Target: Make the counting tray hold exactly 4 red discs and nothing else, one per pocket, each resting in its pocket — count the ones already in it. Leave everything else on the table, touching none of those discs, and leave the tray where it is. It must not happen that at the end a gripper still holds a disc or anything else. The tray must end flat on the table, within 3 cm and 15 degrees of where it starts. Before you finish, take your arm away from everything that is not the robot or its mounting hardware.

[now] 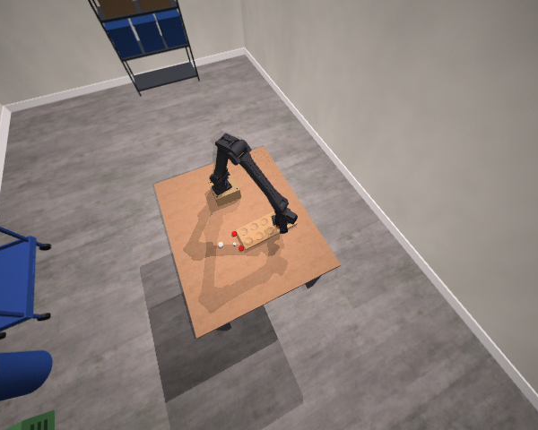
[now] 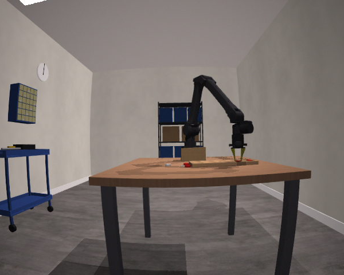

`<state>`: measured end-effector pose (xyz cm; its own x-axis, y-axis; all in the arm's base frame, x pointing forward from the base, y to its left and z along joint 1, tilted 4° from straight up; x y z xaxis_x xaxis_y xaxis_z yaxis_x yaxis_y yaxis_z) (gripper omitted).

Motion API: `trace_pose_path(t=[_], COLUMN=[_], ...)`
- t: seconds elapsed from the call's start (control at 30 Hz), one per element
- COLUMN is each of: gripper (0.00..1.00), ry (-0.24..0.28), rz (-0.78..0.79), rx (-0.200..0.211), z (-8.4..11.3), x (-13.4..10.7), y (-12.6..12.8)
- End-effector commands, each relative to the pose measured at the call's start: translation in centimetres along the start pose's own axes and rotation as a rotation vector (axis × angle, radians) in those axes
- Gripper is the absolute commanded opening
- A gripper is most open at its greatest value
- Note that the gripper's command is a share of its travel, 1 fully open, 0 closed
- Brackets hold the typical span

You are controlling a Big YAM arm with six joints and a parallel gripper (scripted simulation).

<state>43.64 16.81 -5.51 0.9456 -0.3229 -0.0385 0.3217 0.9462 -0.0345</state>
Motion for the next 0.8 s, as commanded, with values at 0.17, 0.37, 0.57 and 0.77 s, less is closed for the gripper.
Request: trace_pose_path(t=[0.17, 0.37, 0.57, 0.77], gripper=[0.36, 0.36, 0.36, 0.36], ry=[0.004, 0.004, 0.004, 0.004], rz=[-0.016, -0.016, -0.016, -0.016], rx=[-0.006, -0.006, -0.006, -0.006], z=[-0.82, -0.82, -0.82, -0.82], x=[0.15, 0.15, 0.15, 0.15], y=[-0.15, -0.15, -0.15, -0.15])
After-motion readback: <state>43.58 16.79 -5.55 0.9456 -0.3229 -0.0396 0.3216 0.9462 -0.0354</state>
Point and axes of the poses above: the point where the finger pads meet when closed, its own z axis back along the fingers, its own y axis across the jaws, x = y × z, the point moved 4 cm from there along z, back along the fingers, and after that the axes turned 6 degrees about z, right-handed, at the moved point
